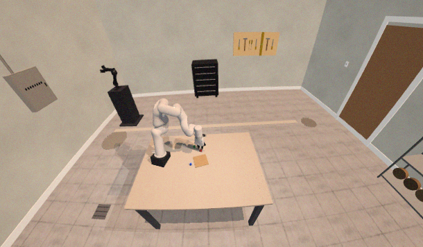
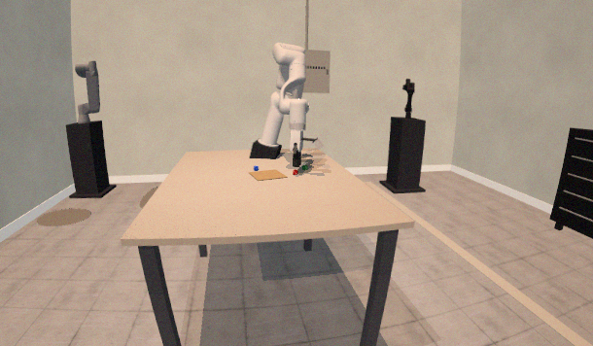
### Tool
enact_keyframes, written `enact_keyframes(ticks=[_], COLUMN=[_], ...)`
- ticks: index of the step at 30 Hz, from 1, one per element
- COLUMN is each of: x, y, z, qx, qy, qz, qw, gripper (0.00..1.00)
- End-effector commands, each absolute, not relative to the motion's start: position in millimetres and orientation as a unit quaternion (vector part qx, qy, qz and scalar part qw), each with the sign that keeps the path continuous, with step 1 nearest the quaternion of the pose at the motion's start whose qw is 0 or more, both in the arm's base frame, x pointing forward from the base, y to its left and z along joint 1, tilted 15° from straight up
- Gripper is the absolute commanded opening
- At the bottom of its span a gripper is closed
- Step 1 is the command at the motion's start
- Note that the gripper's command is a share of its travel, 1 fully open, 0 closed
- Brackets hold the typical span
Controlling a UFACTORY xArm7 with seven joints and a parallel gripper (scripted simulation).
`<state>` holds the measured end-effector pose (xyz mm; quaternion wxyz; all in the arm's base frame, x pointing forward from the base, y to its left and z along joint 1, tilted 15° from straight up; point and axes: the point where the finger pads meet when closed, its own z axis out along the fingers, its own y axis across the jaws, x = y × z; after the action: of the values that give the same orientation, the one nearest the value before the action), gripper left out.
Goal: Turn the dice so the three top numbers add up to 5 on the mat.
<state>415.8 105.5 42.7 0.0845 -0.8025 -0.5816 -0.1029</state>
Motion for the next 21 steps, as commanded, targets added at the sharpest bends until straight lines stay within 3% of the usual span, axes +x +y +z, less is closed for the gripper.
enact_keyframes(ticks=[1, 21], x=[417.7, 418.5], y=[106.6, 108.9], z=[38.2, 29.6], qx=[-0.803, -0.803], qy=[-0.581, -0.581], qz=[-0.104, -0.104], qw=[0.083, 0.083], gripper=[0.36, 0.36])
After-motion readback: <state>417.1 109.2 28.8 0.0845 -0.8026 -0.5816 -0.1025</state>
